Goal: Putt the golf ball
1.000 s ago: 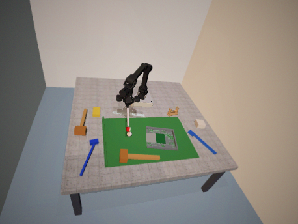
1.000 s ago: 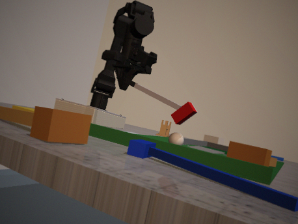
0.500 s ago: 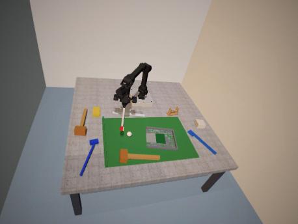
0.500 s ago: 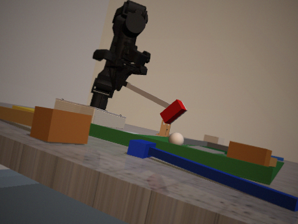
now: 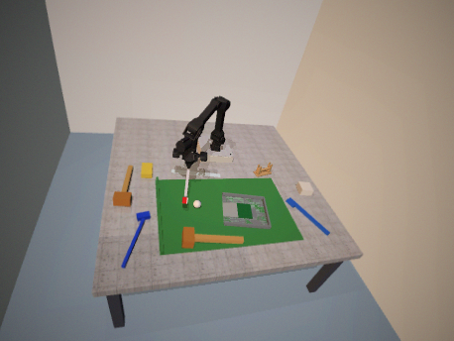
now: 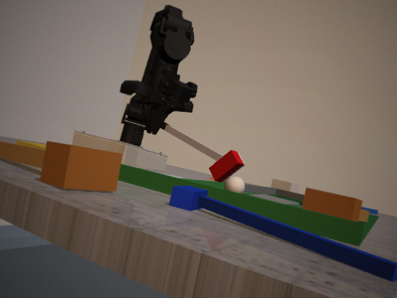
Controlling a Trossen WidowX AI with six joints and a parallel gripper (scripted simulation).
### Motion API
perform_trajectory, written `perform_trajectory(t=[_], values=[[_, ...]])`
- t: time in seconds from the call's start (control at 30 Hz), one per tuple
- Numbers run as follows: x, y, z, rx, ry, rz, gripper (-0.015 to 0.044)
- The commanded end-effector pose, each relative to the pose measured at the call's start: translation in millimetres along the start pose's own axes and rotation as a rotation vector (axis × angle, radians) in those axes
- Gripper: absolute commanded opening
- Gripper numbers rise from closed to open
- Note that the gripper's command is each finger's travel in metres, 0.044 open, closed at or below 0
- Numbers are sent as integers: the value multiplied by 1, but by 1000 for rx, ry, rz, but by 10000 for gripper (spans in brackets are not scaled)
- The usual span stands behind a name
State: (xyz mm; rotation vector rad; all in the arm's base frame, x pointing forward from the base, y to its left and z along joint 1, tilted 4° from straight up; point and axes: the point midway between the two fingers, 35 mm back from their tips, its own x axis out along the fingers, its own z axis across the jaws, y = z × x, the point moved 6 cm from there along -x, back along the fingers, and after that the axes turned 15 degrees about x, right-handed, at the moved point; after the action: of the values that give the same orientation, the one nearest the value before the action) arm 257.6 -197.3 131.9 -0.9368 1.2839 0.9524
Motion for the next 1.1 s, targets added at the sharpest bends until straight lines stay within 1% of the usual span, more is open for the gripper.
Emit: perform_trajectory(t=[0.0,0.37,0.73,1.07], values=[[8,1,0,5,0,3,0],[25,1,0,5,-1,3,0],[22,1,0,0,-2,5,0],[25,-6,-29,5,2,2,0]])
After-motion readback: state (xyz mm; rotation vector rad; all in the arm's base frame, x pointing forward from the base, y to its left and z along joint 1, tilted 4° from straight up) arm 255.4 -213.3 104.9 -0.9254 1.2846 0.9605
